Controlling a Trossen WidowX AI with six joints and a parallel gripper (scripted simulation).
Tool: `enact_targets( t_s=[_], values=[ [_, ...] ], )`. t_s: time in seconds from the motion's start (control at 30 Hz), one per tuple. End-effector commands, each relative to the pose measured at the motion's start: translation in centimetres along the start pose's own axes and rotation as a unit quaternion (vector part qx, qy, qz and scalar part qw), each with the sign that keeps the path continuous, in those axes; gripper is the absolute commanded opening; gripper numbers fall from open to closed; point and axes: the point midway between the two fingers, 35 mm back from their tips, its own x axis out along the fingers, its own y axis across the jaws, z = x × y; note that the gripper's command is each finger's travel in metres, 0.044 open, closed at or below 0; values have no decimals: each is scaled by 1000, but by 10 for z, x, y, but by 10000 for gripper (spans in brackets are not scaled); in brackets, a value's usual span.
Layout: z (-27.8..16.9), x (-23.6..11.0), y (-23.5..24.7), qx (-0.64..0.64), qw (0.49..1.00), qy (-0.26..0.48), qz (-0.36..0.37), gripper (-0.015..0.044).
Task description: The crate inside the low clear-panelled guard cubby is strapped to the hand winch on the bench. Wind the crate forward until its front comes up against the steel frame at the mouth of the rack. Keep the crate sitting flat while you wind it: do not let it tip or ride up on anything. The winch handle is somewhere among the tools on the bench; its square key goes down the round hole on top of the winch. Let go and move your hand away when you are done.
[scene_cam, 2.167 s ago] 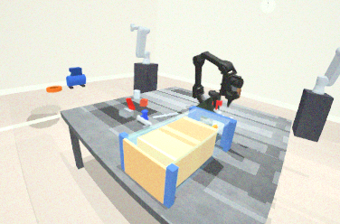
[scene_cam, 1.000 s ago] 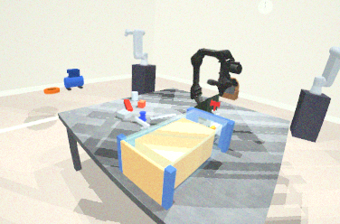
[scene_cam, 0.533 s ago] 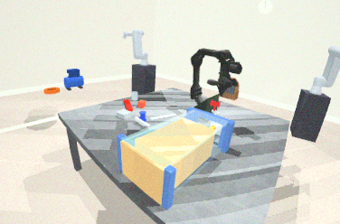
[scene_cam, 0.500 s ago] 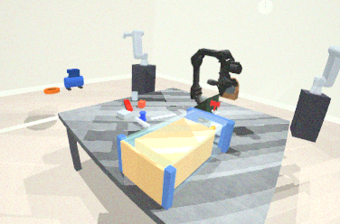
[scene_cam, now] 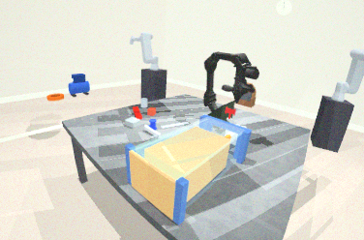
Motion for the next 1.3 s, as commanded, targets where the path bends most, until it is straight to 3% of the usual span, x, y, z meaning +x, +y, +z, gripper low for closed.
enact_targets(
  t_s=[0.0, 0.33, 0.53, 0.77, 0.9, 1.27],
  values=[
    [0, 0, 0, 0, 1000, -1, 0, 0],
    [0, 0, 0, 0, 1000, -1, 0, 0],
    [-19, 2, -2, -161, 984, -56, 56, 157],
    [-50, 13, -1, -397, 896, -178, 91, 341],
    [-53, 14, -1, -418, 883, -191, 91, 440],
    [-53, 14, -1, -418, 883, -191, 91, 440]
  ],
)
